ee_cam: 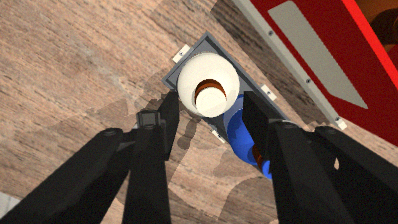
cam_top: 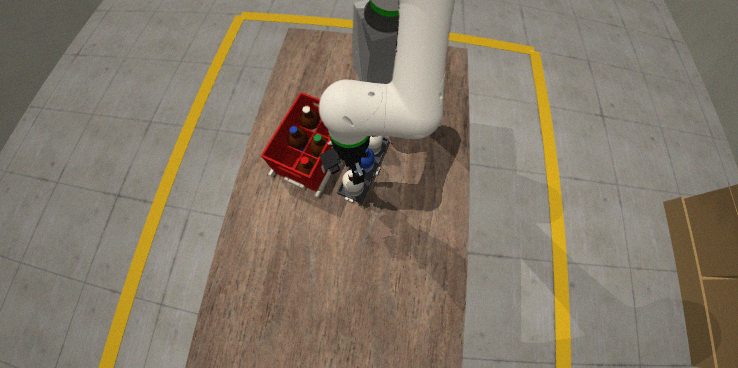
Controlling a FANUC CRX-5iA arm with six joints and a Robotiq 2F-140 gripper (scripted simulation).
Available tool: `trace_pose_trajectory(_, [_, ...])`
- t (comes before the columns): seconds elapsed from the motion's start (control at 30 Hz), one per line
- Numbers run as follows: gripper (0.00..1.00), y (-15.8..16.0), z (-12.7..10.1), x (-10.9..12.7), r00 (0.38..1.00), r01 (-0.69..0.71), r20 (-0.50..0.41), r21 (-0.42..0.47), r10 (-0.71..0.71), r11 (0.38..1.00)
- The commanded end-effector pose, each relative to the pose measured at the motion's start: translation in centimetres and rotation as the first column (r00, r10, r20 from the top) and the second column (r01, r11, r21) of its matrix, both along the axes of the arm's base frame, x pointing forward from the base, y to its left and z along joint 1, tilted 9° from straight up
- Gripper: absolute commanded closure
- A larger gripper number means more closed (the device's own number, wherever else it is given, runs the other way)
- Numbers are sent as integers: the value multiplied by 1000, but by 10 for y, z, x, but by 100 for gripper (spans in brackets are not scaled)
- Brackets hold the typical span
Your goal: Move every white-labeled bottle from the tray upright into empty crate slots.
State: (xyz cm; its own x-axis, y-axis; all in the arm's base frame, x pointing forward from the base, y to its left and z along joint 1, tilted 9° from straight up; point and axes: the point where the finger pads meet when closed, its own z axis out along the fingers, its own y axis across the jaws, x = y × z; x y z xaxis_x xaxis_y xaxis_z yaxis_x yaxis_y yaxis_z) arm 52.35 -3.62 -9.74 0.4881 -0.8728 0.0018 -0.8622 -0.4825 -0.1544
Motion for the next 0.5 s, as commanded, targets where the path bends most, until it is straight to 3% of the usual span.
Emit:
trace_pose_trajectory(0.0, [56,0,-3,1,1000,0,2,0,0,1000])
trace_pose_trajectory(0.47, [56,1,-18,3,1000,0,2,0,0,1000])
